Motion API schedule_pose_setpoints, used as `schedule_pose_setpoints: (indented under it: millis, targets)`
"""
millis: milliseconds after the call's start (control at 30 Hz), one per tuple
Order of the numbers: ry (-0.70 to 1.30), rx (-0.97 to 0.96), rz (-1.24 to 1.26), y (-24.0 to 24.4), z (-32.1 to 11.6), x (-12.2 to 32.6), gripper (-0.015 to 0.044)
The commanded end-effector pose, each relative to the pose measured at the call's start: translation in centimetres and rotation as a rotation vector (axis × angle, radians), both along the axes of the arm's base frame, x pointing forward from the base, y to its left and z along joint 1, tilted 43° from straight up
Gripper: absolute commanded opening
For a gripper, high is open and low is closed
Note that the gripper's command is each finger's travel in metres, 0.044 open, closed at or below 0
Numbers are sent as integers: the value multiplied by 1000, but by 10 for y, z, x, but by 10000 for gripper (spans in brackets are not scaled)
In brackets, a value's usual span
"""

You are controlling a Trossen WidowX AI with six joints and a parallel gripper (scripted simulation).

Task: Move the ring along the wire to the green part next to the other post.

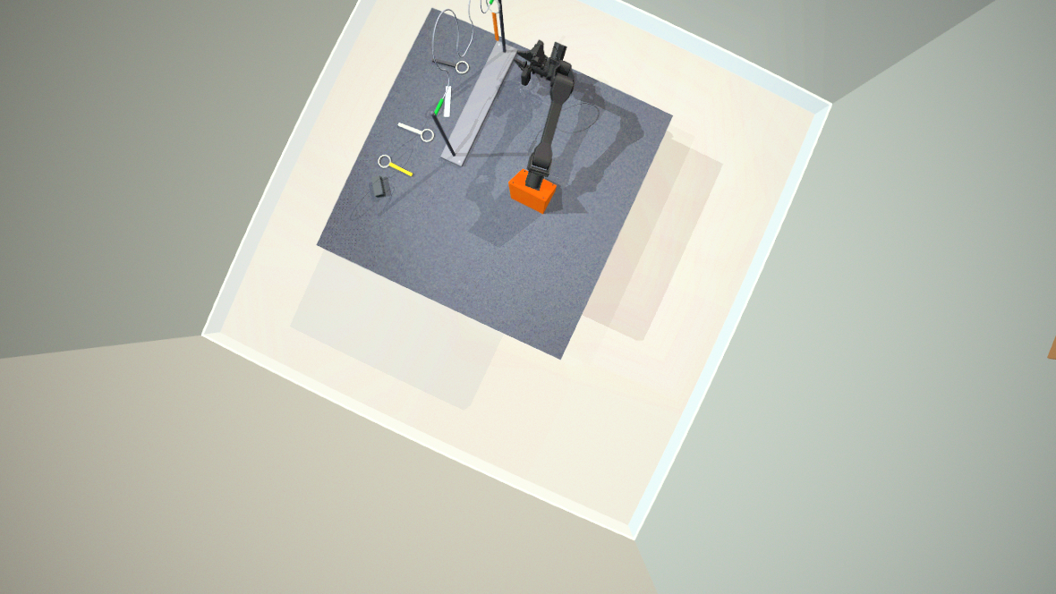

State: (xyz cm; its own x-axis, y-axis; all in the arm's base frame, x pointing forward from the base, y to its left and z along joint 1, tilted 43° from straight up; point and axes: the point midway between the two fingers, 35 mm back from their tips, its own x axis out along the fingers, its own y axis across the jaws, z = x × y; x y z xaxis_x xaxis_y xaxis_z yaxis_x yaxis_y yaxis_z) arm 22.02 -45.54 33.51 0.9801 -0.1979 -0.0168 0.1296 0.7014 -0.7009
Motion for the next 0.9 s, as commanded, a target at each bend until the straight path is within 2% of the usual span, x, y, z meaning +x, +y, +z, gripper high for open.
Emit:
schedule_pose_setpoints:
  millis: [0,133,867]
  targets:
    - [-6,-3,11,8,18,21,160]
    - [-10,-3,11,23,38,51,160]
    - [-11,-3,11,18,40,75,160]
